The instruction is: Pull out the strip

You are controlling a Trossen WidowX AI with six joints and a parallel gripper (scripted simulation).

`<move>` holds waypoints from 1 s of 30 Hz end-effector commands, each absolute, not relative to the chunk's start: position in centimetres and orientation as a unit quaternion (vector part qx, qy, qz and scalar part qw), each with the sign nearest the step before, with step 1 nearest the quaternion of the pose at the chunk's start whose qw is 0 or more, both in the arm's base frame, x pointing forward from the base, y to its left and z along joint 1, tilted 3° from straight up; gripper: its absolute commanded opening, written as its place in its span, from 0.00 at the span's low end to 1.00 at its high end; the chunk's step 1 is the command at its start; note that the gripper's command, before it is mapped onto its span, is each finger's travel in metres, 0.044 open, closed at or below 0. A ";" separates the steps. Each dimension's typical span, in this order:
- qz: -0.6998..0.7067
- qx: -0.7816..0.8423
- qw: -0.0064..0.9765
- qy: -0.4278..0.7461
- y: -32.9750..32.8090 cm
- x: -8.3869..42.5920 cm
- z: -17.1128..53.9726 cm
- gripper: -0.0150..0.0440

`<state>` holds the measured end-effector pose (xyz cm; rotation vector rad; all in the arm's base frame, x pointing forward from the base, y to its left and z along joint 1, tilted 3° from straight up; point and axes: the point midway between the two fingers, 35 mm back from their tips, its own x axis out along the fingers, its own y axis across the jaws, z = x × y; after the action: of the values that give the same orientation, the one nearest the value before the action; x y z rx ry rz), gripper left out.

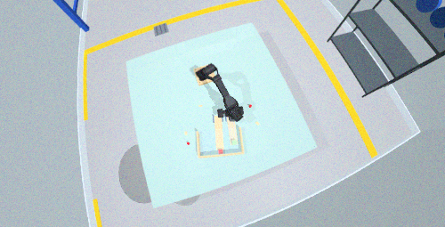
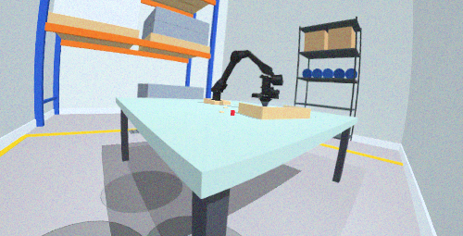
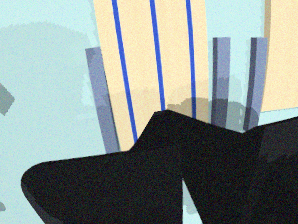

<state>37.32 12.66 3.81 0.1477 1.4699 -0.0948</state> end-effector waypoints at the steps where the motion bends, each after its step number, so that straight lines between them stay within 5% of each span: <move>1: -0.045 0.065 0.731 0.678 12.8 36.2 3.2 0.25; 30: -0.045 0.065 0.730 0.679 13.7 32.0 2.7 0.25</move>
<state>33.08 13.58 3.40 0.1511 1.4671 -0.0938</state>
